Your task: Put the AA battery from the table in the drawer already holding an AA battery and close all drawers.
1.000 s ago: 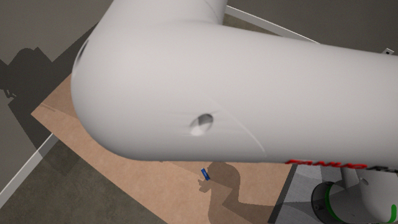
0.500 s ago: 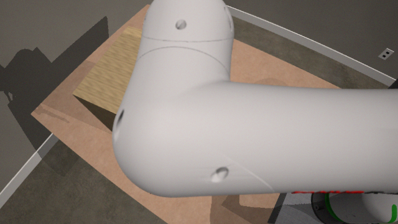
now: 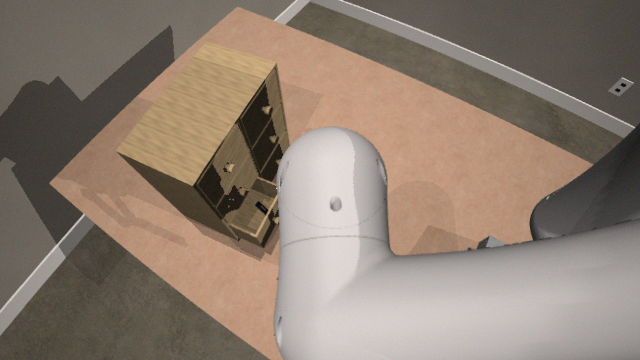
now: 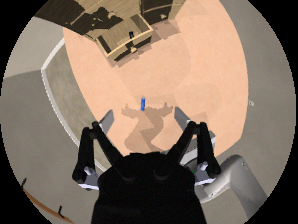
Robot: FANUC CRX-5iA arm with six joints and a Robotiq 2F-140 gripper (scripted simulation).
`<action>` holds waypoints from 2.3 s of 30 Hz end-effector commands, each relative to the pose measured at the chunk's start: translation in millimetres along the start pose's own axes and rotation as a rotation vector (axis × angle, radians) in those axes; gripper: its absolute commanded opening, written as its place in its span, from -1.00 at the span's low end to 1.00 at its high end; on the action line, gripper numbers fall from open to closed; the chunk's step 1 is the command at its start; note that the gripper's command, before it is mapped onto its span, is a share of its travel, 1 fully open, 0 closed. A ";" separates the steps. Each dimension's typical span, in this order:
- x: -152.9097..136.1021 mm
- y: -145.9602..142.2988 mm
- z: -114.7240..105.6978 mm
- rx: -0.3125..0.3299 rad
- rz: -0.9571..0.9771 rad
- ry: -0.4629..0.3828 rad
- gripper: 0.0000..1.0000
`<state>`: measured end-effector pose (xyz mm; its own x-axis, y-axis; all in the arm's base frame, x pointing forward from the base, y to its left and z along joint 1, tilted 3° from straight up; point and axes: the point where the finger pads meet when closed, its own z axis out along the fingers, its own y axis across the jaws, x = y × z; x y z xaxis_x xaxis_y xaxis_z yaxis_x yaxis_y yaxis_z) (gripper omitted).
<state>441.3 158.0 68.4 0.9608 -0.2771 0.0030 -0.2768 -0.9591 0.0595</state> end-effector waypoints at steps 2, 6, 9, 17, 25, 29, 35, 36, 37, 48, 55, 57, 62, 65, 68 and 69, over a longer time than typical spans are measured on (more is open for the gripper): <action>-13.7 -2.5 29.3 0.000 0.092 0.000 1.00; -18.6 -3.6 40.0 0.000 0.125 0.000 1.00; -19.4 -3.7 41.6 0.000 0.130 0.000 1.00; -19.5 -3.7 41.8 0.000 0.131 0.000 1.00; -19.5 -3.7 41.8 0.000 0.131 0.000 -0.65; -19.5 -3.7 41.8 0.000 0.131 0.000 -0.65; -19.5 -3.7 41.8 0.000 0.131 0.000 -0.65; -19.5 -3.7 41.8 0.000 0.131 0.000 -0.65; -19.5 -3.7 41.8 0.000 0.131 0.000 -0.65; -19.5 -3.7 43.0 0.000 0.131 0.000 -0.65; -19.5 -3.7 52.8 0.000 0.131 0.000 -0.65; -19.5 -3.7 57.4 0.000 0.131 0.000 -0.65; -19.5 -3.7 65.2 0.000 0.131 0.000 -0.65; -19.5 -3.7 73.3 0.000 0.131 0.000 -0.65; -19.5 -3.7 80.7 0.000 0.131 0.000 -0.65; -19.5 -3.7 83.0 0.000 0.131 0.000 -0.65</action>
<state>422.3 162.3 -11.6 0.9166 -0.3998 0.0105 -0.3996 -0.9148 0.0591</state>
